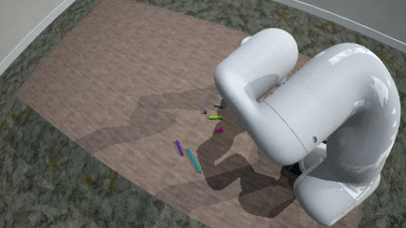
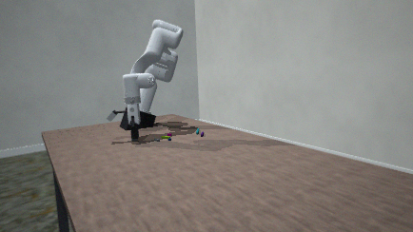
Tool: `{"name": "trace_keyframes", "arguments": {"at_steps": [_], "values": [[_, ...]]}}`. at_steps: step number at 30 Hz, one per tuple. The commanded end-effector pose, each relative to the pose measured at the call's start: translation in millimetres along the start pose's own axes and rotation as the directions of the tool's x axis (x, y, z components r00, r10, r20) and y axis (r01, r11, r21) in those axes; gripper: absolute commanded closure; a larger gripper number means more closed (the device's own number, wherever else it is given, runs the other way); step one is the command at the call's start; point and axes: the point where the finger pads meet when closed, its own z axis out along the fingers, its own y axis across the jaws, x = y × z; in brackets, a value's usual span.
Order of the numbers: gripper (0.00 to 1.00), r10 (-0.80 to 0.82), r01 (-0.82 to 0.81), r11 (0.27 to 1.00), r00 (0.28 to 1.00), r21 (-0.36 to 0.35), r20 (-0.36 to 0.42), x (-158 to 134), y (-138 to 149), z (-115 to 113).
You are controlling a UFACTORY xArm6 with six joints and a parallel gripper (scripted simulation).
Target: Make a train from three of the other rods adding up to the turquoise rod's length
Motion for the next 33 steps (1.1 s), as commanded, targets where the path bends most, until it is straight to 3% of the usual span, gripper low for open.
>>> {"name": "trace_keyframes", "arguments": {"at_steps": [1,33], "values": [[0.76,-0.001,0.001,1.0,1.0,0.004,-0.001,0.1,-1.5,-1.2],[0.76,-0.001,0.001,1.0,1.0,0.004,-0.001,0.1,-1.5,10.0]]}}
